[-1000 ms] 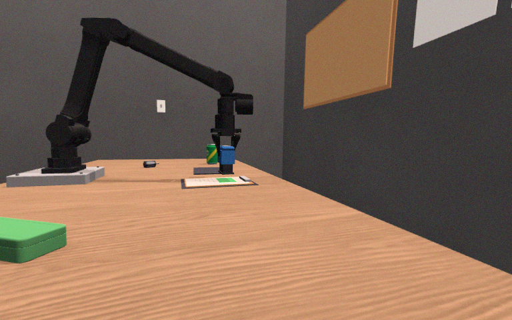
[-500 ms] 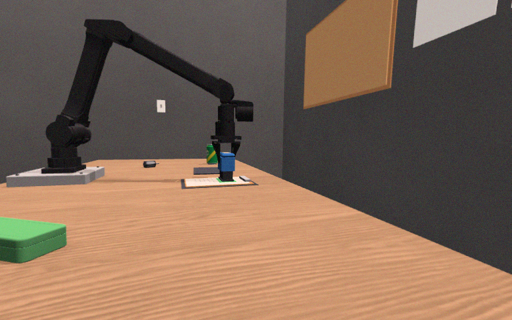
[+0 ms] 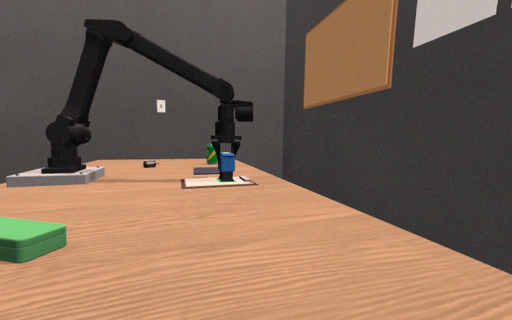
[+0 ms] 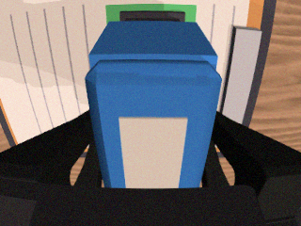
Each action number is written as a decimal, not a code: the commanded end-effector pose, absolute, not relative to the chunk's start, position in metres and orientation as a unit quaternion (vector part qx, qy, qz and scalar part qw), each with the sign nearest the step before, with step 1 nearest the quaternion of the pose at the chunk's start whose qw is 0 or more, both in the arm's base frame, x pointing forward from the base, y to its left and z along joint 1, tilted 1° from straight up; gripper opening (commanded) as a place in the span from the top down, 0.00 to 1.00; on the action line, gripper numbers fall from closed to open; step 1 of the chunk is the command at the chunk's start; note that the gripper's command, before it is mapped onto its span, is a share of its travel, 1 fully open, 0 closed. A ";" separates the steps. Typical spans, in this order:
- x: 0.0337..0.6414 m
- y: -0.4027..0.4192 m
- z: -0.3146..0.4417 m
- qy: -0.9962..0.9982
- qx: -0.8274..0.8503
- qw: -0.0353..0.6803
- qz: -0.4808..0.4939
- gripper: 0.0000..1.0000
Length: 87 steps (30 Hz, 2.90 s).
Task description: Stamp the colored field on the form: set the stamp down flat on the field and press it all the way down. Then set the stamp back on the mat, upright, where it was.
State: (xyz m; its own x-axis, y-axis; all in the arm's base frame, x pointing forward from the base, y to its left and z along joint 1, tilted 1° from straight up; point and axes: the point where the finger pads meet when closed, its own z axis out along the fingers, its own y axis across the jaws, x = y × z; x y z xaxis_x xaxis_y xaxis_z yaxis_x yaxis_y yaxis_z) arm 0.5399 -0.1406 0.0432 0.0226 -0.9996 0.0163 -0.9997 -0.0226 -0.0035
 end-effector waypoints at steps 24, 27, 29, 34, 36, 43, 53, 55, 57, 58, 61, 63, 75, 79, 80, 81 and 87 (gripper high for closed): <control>0.539 -0.148 0.009 -0.697 0.717 0.006 0.005 0.71; 0.539 -0.148 0.008 -0.697 0.717 0.006 0.005 0.71; 0.539 -0.148 0.008 -0.697 0.717 0.006 0.005 0.71; 0.539 -0.148 0.008 -0.698 0.717 0.006 0.005 0.71; 0.539 -0.148 0.008 -0.698 0.717 0.006 0.005 0.71; 0.539 -0.148 0.008 -0.698 0.717 0.006 0.005 0.71; 0.539 -0.148 0.008 -0.698 0.717 0.006 0.005 0.71; 0.539 -0.148 0.008 -0.698 0.717 0.006 0.005 0.71; 0.539 -0.148 0.008 -0.698 0.717 0.006 0.005 0.71; 0.539 -0.148 0.008 -0.698 0.717 0.006 0.005 0.71; 0.539 -0.148 0.008 -0.698 0.717 0.006 0.005 0.71; 0.539 -0.148 0.008 -0.698 0.717 0.006 0.005 0.71; 0.539 -0.148 0.006 -0.698 0.717 0.006 0.005 0.71; 0.538 -0.148 -0.002 -0.698 0.716 0.006 0.005 0.71; 0.538 -0.148 -0.002 -0.698 0.716 0.006 0.005 0.71; 0.538 -0.148 -0.005 -0.698 0.716 0.006 0.005 0.71; 0.542 -0.149 -0.009 -0.698 0.716 0.004 0.009 0.71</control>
State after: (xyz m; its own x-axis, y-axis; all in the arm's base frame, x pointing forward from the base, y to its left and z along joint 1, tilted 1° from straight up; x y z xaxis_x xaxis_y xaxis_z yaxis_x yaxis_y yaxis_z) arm 0.5388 -0.1411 0.0284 0.0253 -0.9994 0.0226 -0.9993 -0.0259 -0.0272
